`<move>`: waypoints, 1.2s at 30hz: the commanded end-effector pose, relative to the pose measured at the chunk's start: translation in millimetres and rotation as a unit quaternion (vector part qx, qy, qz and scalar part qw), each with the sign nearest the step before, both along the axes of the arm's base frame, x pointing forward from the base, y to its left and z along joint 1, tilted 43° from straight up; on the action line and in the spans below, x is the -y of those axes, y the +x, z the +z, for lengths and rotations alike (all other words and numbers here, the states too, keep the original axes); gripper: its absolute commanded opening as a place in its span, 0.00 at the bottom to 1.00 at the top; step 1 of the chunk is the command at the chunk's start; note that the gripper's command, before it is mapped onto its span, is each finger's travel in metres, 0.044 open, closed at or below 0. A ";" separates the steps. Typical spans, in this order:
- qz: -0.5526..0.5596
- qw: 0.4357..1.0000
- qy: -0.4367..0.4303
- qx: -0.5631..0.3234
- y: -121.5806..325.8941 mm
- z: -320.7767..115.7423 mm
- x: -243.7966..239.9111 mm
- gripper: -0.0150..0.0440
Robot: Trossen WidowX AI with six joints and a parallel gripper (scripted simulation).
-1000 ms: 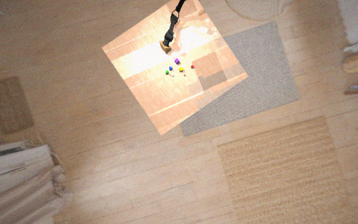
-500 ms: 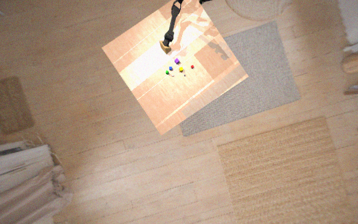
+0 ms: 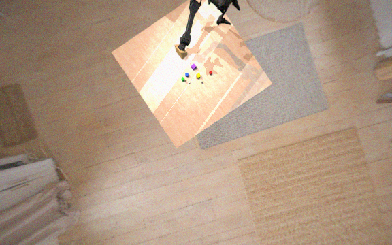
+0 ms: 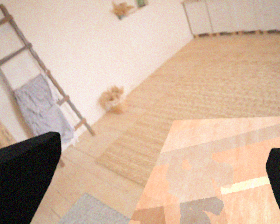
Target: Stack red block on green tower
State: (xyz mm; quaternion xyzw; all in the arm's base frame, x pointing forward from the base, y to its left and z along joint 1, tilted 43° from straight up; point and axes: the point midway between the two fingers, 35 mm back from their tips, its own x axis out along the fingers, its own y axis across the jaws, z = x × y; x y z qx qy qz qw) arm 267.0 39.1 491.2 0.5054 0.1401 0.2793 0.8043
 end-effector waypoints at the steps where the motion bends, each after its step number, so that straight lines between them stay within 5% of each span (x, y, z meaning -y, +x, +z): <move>1: 0.004 0.999 -0.006 -0.042 27.6 -23.2 -1.1 1.00; 20: 0.105 0.961 -0.094 -0.239 110.7 -170.9 -46.7 1.00; 36: 0.221 0.872 -0.178 -0.398 110.3 -313.6 -87.6 1.00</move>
